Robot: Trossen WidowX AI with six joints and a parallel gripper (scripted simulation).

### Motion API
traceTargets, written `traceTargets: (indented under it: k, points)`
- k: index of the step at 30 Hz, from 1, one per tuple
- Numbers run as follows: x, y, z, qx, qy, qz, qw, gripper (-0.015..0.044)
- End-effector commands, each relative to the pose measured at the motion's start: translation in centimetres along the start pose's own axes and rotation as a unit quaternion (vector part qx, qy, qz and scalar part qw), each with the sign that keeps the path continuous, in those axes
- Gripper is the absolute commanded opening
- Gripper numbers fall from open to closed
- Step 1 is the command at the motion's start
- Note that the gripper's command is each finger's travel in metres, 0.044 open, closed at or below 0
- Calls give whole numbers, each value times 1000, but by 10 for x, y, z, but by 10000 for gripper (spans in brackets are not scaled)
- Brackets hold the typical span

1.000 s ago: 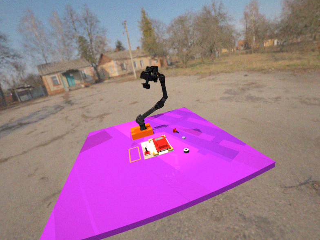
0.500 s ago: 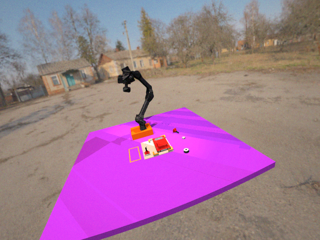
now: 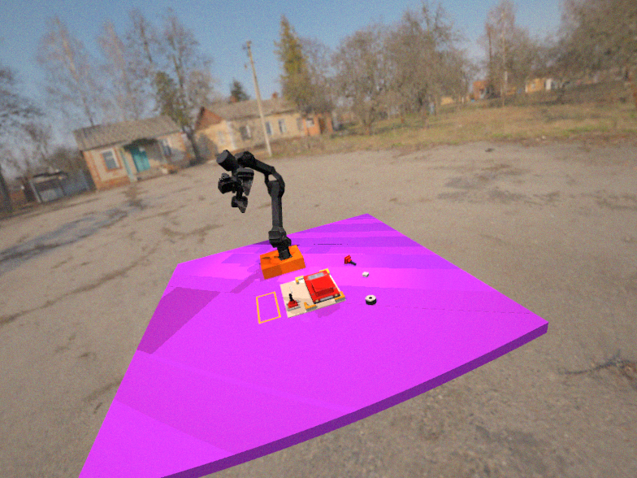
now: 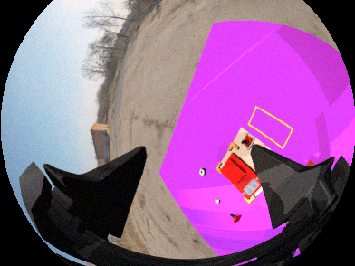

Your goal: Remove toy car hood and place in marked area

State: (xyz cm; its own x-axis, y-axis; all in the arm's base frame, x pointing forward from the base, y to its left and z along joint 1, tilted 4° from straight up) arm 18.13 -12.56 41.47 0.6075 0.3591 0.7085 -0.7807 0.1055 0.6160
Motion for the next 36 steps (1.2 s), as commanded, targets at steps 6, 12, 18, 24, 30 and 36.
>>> traceTargets:
  k: [6, 12, 18, 24, 30, 36]
  points:
    - [5, -105, -29, 136, 161, -75, 975, 440]
    - [5, -166, -70, 220, 245, -120, 937, 440]
    - [2, -218, -122, 287, 341, -159, 881, 440]
    - [-9, -264, -200, 363, 443, -203, 794, 440]
    - [-28, -276, -243, 396, 501, -226, 735, 440]
    - [-29, -277, -244, 396, 501, -226, 735, 440]
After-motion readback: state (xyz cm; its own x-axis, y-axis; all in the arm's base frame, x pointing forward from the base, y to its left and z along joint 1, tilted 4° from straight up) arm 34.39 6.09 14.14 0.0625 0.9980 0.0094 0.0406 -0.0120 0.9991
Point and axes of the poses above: the point midway between the two fingers, 35 mm back from their tips, its own y axis back along the fingers, its own x axis across the jaws, z = x × y, the point moved 7 cm from there along y, back along the fingers, and after that the axes turned 4 degrees about y, right-handed, at the moved point
